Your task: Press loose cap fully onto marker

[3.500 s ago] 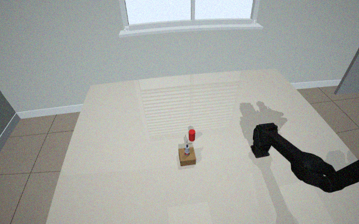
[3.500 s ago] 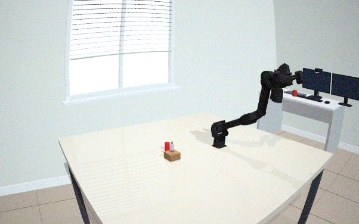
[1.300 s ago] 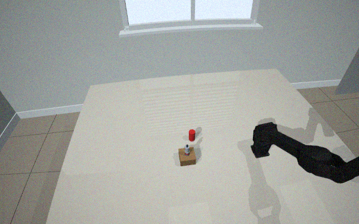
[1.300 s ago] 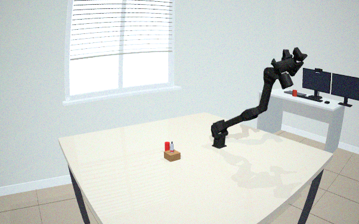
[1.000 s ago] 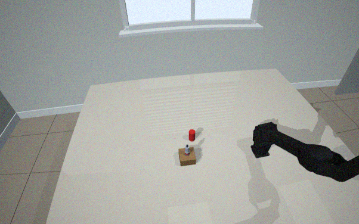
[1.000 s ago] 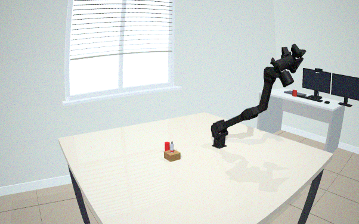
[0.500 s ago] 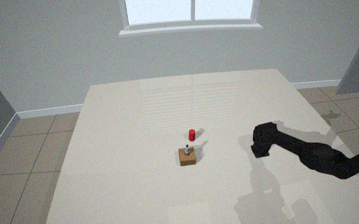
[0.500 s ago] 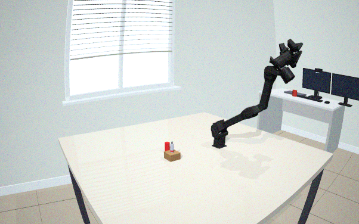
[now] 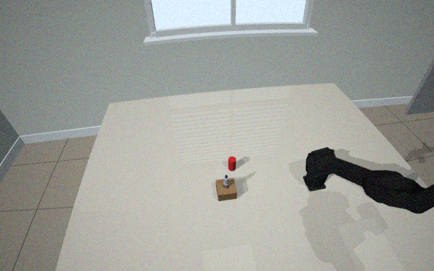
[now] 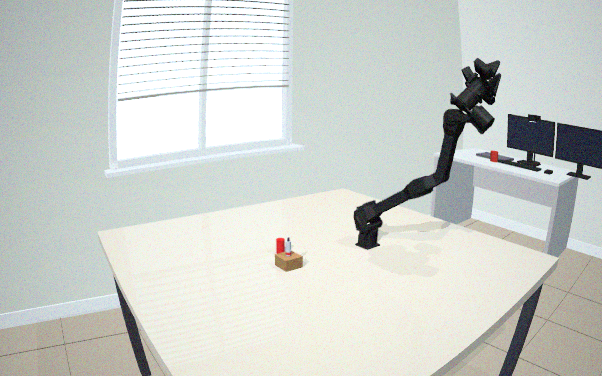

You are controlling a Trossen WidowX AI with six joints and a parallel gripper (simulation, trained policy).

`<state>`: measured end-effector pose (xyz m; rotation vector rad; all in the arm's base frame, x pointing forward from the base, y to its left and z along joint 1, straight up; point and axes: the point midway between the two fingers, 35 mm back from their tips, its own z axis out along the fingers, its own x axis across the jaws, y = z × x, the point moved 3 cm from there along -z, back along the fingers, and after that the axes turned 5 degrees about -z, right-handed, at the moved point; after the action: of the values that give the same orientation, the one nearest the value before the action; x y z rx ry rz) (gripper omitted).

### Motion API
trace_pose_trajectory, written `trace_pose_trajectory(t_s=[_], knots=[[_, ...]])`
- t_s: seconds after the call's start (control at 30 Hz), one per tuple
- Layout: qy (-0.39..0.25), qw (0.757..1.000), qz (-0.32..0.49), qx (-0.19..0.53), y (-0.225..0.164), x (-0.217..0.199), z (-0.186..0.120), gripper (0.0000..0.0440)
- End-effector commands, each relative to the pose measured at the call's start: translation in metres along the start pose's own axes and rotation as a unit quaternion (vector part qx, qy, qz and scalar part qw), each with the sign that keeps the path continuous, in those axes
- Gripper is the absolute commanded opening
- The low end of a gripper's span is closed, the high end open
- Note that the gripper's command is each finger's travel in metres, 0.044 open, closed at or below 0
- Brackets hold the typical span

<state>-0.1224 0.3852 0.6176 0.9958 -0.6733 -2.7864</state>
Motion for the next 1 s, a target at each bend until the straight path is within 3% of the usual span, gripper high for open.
trace_pose_trajectory(t_s=[0.0,0.97], knots=[[-0.017,1.0,-0.005,-0.018,0.012,-0.004,0.002,0.0325],[-0.121,0.982,-0.025,-0.143,0.081,-0.014,0.005,0.0325]])
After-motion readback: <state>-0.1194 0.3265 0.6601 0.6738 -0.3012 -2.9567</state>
